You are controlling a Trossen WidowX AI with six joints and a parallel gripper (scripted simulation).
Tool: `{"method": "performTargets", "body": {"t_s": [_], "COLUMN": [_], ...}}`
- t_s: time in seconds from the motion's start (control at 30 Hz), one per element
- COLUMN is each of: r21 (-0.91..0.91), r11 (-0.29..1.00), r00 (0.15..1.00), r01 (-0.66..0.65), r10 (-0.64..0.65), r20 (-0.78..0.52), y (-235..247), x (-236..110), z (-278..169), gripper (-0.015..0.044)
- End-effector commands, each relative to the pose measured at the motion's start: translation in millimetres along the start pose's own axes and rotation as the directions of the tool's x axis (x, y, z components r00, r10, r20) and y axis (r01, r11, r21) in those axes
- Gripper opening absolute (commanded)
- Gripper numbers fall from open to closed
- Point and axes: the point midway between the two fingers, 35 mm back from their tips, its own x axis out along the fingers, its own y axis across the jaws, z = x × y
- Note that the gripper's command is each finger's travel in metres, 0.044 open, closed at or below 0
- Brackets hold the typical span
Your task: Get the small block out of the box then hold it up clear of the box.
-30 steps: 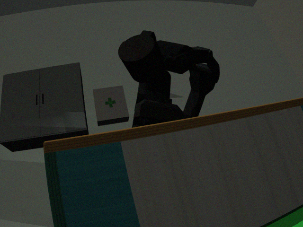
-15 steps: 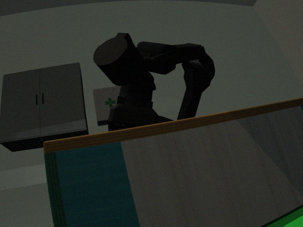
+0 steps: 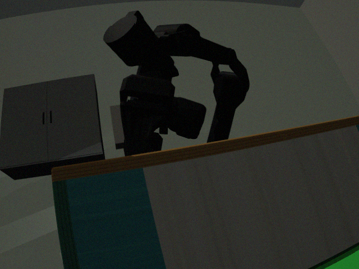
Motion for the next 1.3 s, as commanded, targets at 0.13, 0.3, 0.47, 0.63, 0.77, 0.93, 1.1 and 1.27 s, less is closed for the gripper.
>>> {"method": "performTargets", "body": {"t_s": [0.13, 0.3, 0.47, 0.63, 0.77, 0.93, 1.1, 1.27], "r21": [0.563, 0.907, 0.991, 0.940, 0.855, 0.696, 0.496, 0.258], "r11": [0.826, 0.420, -0.040, -0.288, -0.470, -0.670, -0.823, -0.925], "r00": [0.998, 0.993, 0.985, 0.979, 0.974, 0.966, 0.959, 0.949], "r01": [0.024, -0.037, -0.129, -0.183, -0.218, -0.258, -0.276, -0.280], "r10": [-0.051, -0.084, -0.119, -0.142, -0.157, -0.181, -0.201, -0.226], "r20": [0.032, 0.079, 0.123, 0.147, 0.162, 0.184, 0.201, 0.220], "y": [5, 11, 16, 19, 21, 24, 26, 29], "x": [-1, 1, 2, 3, 3, 3, 4, 4], "z": [-18, -24, -29, -33, -35, -38, -40, -43], "gripper": [0.0285, 0.0285, 0.0285, 0.0285, 0.0285, 0.0285, 0.0285, 0.0285]}}
